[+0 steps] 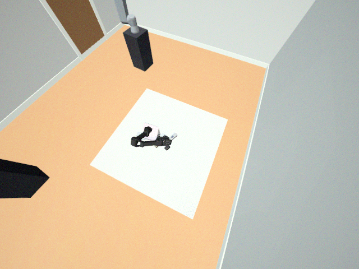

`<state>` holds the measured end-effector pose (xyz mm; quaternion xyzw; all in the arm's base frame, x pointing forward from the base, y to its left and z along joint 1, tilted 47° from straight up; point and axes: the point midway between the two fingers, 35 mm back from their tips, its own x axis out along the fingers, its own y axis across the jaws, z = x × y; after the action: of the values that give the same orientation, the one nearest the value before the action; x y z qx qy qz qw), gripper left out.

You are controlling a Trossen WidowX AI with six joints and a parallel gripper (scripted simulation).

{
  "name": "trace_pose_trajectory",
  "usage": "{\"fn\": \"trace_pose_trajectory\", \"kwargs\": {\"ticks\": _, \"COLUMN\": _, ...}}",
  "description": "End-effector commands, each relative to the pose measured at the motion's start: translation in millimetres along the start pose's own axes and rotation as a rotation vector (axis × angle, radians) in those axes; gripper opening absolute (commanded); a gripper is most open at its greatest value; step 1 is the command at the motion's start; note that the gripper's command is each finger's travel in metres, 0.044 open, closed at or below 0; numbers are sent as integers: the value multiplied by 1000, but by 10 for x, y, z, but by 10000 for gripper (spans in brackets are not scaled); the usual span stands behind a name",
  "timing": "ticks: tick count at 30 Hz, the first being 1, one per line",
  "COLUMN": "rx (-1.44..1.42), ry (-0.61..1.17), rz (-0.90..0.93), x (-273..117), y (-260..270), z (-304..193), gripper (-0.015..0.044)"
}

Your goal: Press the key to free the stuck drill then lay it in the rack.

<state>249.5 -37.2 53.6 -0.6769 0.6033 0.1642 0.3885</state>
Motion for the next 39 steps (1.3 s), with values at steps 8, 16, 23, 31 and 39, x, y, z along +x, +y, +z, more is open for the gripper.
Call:
{"fn": "trace_pose_trajectory", "kwargs": {"ticks": 8, "rx": -12, "ry": 7, "rz": 8, "x": 193, "y": 26, "z": 52, "gripper": 440}}
{"fn": "trace_pose_trajectory", "kwargs": {"ticks": 16, "rx": -12, "ry": 8, "rz": 8, "x": 318, "y": 30, "z": 81, "gripper": 440}}
{"fn": "trace_pose_trajectory", "kwargs": {"ticks": 23, "rx": -12, "ry": 10, "rz": 7, "x": 427, "y": 39, "z": 100, "gripper": 440}}
{"fn": "trace_pose_trajectory", "kwargs": {"ticks": 31, "rx": -2, "ry": 7, "rz": 1, "x": 424, "y": 16, "z": 96, "gripper": 387}}
{"fn": "trace_pose_trajectory", "kwargs": {"ticks": 39, "rx": -2, "ry": 7, "rz": 1, "x": 424, "y": 16, "z": 96, "gripper": 177}}
